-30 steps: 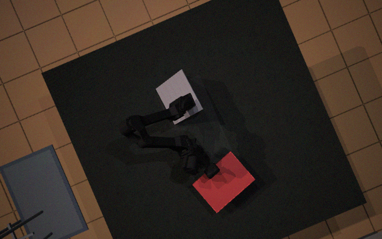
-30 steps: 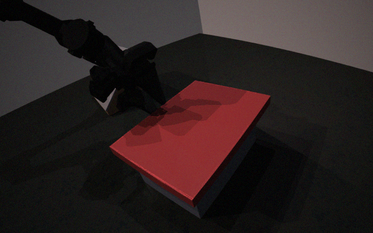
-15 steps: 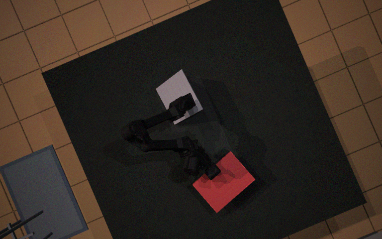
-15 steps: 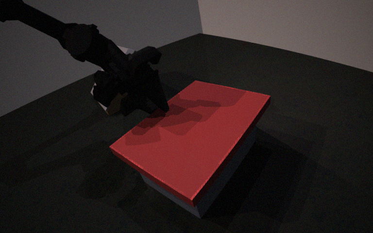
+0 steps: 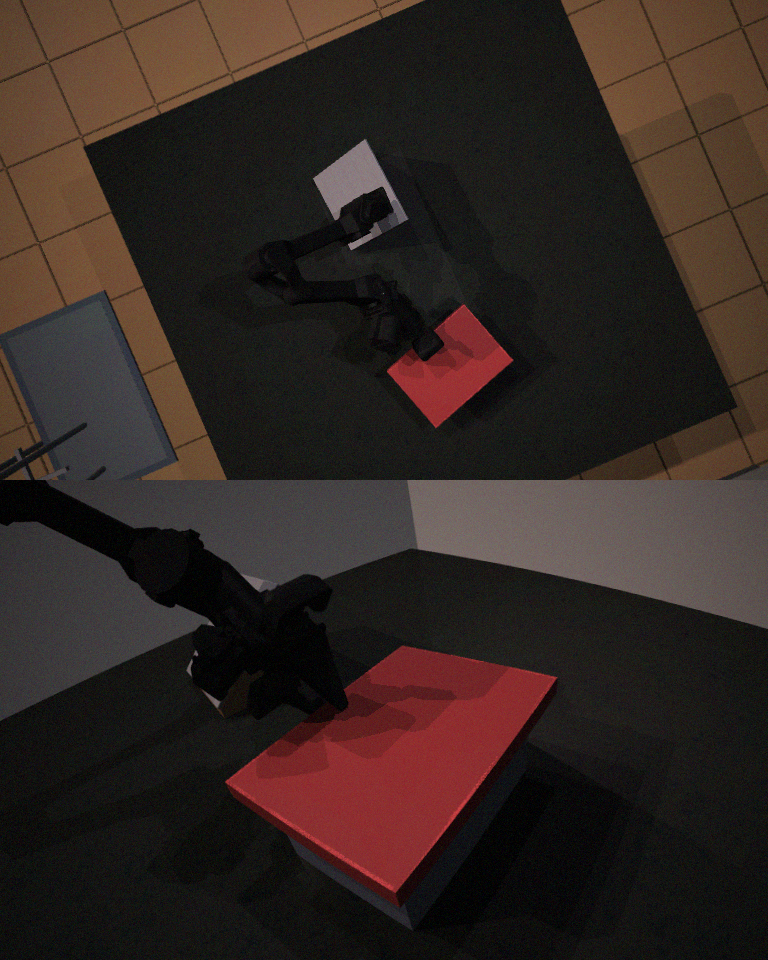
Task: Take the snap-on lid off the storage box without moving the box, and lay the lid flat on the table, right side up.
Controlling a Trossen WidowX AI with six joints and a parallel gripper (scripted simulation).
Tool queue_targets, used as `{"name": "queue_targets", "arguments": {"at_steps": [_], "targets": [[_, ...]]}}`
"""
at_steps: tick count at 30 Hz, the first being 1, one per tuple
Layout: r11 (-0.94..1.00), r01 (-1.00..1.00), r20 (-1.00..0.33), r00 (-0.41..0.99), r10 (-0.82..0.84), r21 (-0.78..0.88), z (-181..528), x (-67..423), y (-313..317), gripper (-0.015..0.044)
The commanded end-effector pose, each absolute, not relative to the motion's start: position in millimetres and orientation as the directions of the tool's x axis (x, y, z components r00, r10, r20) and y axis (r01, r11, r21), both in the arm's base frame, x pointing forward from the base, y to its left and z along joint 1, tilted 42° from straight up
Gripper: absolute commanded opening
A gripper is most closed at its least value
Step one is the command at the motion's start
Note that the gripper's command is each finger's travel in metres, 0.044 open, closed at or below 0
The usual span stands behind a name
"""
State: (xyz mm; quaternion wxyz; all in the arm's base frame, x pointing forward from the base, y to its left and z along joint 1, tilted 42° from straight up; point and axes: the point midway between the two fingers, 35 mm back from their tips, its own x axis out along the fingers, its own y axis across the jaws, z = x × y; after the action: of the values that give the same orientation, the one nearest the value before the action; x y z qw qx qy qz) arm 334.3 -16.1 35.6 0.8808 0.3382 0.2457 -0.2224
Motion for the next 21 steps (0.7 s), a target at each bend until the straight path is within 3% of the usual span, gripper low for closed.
{"name": "queue_targets", "arguments": {"at_steps": [1,21], "targets": [[0.672,0.559,-0.584,0.78,-0.226,0.486,36.4,334.3,-15.4,0.0],[0.672,0.559,-0.584,0.78,-0.226,0.486,39.5,333.2,-12.9,0.0]]}}
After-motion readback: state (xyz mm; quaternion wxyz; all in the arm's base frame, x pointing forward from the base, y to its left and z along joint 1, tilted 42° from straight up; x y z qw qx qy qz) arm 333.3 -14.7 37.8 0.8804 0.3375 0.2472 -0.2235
